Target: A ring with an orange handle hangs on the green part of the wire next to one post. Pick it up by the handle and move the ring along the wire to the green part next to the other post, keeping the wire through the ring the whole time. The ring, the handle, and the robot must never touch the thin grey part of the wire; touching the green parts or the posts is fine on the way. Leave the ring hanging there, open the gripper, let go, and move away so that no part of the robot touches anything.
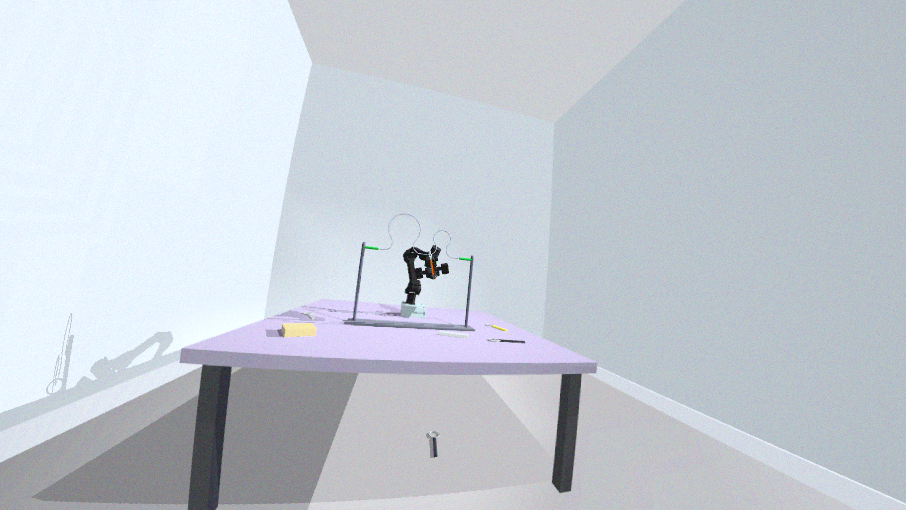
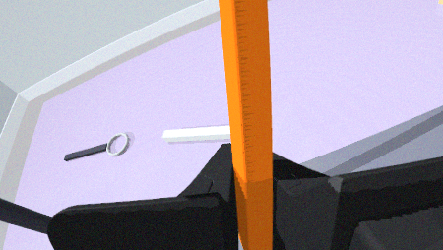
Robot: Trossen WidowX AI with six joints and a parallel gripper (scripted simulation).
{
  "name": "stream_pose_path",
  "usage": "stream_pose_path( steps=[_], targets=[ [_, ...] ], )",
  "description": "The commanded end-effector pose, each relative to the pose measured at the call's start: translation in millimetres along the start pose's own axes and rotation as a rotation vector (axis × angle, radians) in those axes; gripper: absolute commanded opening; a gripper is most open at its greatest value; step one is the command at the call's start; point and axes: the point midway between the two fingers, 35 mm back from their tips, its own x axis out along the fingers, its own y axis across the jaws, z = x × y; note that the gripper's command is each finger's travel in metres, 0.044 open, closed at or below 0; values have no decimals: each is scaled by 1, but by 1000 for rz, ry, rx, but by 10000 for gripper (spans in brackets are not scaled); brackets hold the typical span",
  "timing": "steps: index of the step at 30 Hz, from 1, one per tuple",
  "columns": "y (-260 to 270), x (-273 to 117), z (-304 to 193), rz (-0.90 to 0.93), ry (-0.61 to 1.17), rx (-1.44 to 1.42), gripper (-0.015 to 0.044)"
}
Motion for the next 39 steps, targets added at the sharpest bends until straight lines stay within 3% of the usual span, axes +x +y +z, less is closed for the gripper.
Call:
stream_pose_path(
  steps=[1,39],
  targets=[
    [18,-4,4,58,5,94,-150],
    [108,-40,46,420,83,723,-150]
  ],
)
